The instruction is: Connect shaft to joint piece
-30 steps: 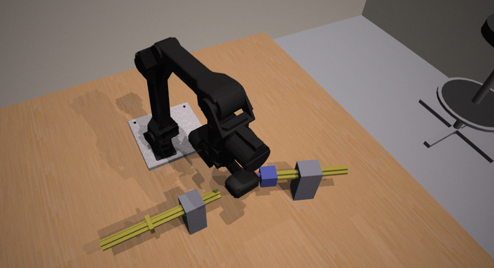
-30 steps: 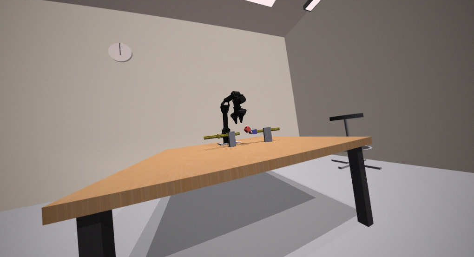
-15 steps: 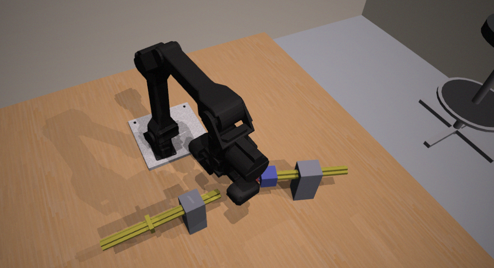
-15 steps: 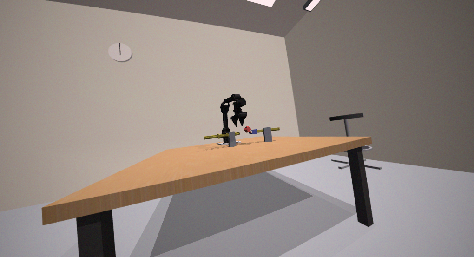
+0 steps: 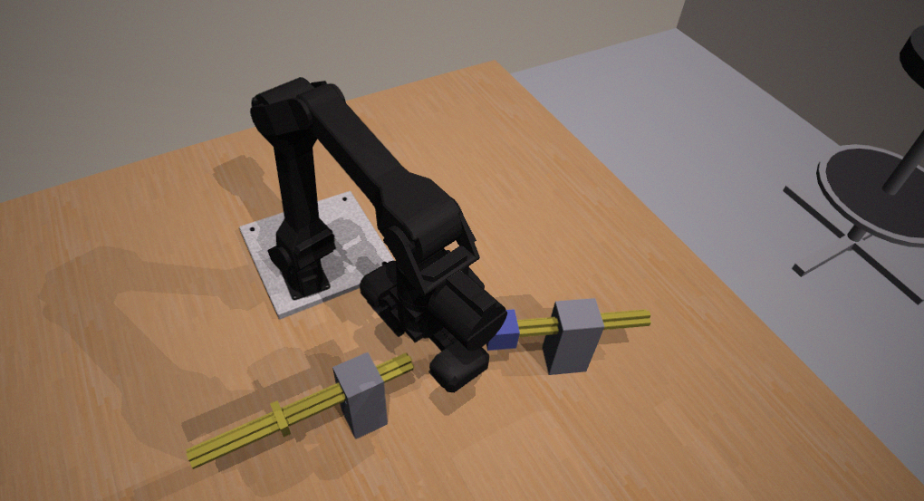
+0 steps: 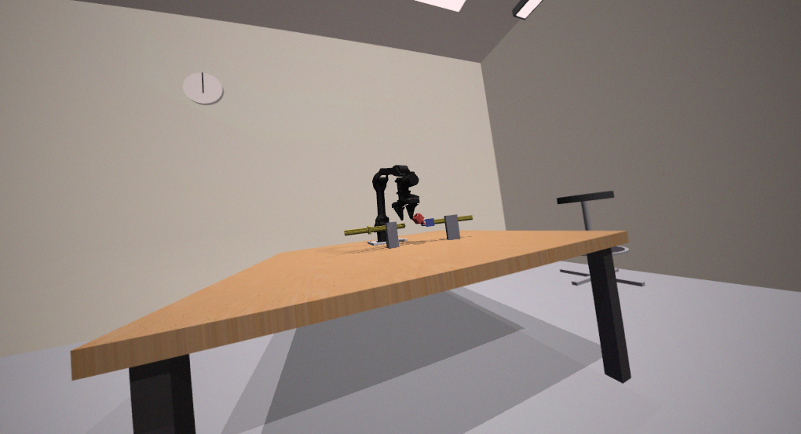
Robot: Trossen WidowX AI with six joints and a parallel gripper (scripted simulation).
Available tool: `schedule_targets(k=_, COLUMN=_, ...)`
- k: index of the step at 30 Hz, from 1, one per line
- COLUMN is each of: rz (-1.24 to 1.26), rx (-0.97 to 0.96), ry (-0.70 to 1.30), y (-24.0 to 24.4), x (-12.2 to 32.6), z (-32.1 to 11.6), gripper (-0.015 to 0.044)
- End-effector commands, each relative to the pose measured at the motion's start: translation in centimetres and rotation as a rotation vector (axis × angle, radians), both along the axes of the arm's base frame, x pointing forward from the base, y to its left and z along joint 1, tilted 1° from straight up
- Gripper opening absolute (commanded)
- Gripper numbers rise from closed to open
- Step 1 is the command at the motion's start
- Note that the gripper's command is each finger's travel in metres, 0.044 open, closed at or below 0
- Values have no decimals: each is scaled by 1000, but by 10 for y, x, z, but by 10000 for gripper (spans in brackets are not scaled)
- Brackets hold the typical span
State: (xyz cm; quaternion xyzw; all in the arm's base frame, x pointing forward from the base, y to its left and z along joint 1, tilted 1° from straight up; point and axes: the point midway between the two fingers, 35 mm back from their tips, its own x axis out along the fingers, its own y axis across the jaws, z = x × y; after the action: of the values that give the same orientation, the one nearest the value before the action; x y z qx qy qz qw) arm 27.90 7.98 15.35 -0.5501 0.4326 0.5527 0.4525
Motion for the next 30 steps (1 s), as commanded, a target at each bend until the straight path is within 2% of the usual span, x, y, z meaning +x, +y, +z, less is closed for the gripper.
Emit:
schedule_targets(k=1, rz=2, rx=3, ry=-1, y=15, x=-2, z=-1, gripper=440)
schedule_targets(k=12, rz=2, rx=7, ry=0, y=59, x=-14, z=-1, gripper=440)
schedule_targets(k=30, rz=2, rx=7, ry=0, y=61, x=-14, z=-26, gripper=440)
